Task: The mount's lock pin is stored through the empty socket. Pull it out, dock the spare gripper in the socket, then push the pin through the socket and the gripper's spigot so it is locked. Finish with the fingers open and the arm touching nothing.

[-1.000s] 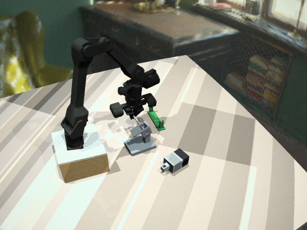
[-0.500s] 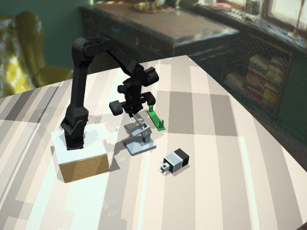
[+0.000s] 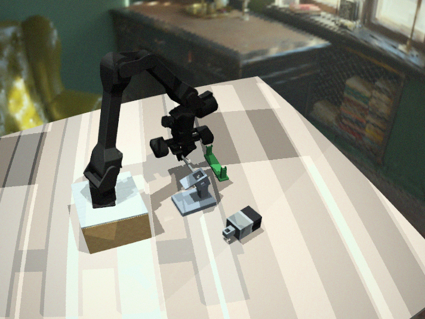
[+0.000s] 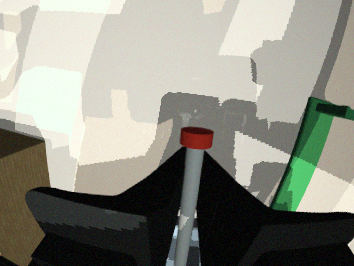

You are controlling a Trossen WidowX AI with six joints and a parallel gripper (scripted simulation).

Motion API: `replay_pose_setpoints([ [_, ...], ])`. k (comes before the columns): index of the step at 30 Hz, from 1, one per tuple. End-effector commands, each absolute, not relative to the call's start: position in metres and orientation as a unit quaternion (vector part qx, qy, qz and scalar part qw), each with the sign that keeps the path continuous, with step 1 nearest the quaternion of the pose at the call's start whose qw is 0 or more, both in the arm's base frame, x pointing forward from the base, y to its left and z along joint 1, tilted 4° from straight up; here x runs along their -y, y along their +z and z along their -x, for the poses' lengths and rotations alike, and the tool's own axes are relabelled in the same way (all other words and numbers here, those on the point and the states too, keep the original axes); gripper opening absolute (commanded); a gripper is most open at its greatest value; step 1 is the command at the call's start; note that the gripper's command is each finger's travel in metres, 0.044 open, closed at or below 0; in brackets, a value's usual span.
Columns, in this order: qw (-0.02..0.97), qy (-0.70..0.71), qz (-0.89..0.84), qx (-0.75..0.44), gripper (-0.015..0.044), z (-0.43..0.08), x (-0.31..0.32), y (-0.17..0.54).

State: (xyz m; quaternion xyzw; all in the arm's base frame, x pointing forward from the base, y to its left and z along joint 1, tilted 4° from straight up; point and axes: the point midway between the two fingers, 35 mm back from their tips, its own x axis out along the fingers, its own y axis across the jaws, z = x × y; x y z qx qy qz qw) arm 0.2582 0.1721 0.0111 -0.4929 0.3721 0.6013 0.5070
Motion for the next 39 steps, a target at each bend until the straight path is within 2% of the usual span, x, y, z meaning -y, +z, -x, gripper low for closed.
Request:
replay_pose_setpoints([
  [1,0.509,0.599,0.493,-0.373,0.0000,-0.260,-0.177,0.013],
  [39,0.497,0.607,0.485,-0.387,0.0000,-0.254,-0.207,0.022],
])
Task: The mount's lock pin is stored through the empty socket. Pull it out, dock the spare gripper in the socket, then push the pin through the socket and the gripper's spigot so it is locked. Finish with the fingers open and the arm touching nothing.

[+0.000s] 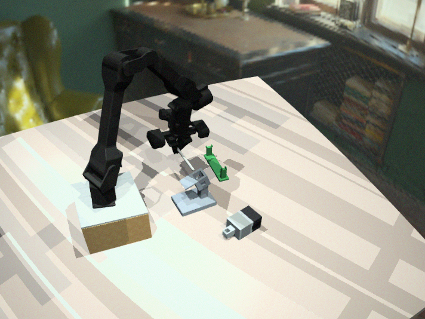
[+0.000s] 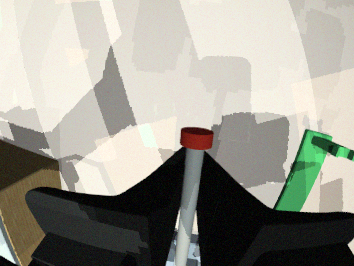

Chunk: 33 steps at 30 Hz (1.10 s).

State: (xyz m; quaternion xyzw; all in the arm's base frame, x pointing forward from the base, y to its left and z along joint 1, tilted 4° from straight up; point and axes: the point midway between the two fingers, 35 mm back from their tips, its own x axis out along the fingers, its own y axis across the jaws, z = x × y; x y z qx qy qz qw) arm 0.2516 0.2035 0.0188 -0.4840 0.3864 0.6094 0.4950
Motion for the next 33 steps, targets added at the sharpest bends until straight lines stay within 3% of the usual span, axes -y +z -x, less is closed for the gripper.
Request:
replay_pose_setpoints([
  [1,0.497,0.607,0.484,-0.387,0.0000,-0.253,-0.208,0.022],
  [33,0.483,0.613,0.478,-0.402,0.0000,-0.244,-0.204,0.043],
])
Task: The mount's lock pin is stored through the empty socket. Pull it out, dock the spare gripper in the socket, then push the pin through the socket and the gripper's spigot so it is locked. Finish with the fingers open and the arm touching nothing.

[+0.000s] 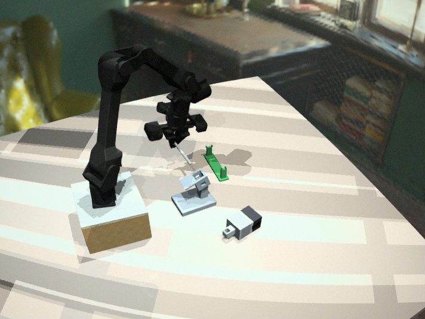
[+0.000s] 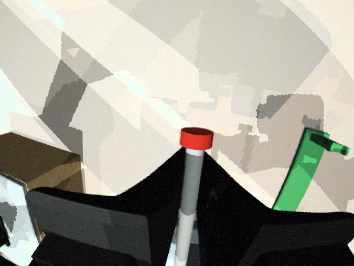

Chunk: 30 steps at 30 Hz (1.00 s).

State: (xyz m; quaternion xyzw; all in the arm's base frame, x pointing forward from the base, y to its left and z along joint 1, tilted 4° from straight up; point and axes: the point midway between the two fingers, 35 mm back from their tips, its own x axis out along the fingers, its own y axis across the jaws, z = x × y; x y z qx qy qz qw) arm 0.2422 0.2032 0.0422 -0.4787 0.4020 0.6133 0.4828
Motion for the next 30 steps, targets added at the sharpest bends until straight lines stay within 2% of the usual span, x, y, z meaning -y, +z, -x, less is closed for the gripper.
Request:
replay_pose_setpoints([
  [1,0.484,0.613,0.478,-0.402,0.0000,-0.246,-0.206,0.044],
  [30,0.507,0.597,0.463,-0.415,0.0000,-0.324,-0.252,0.062],
])
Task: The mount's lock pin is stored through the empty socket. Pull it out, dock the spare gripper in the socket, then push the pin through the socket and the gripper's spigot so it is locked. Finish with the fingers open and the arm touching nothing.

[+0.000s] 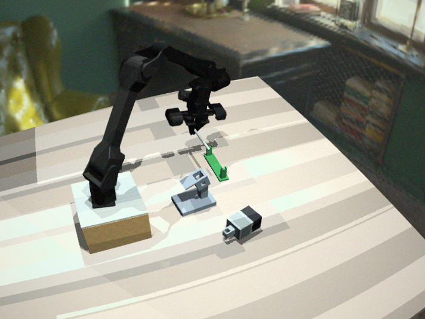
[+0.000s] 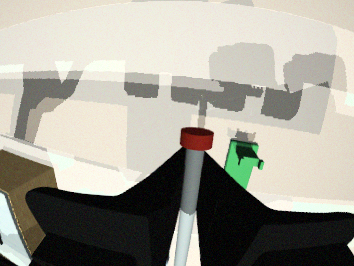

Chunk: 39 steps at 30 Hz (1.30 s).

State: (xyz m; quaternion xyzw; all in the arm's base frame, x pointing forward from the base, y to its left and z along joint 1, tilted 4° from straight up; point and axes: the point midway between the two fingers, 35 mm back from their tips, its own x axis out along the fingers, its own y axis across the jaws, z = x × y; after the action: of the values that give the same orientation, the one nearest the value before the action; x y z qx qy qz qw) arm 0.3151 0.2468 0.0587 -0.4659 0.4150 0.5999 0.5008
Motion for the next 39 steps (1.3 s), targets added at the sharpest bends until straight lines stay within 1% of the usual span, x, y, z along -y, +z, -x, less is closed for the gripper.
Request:
replay_pose_setpoints([
  [1,0.508,0.597,0.463,-0.415,0.0000,-0.326,-0.254,0.063],
  [16,0.519,0.588,0.455,-0.421,0.0000,-0.361,-0.273,0.065],
  [39,0.517,0.588,0.456,-0.423,0.0000,-0.364,-0.276,0.034],
])
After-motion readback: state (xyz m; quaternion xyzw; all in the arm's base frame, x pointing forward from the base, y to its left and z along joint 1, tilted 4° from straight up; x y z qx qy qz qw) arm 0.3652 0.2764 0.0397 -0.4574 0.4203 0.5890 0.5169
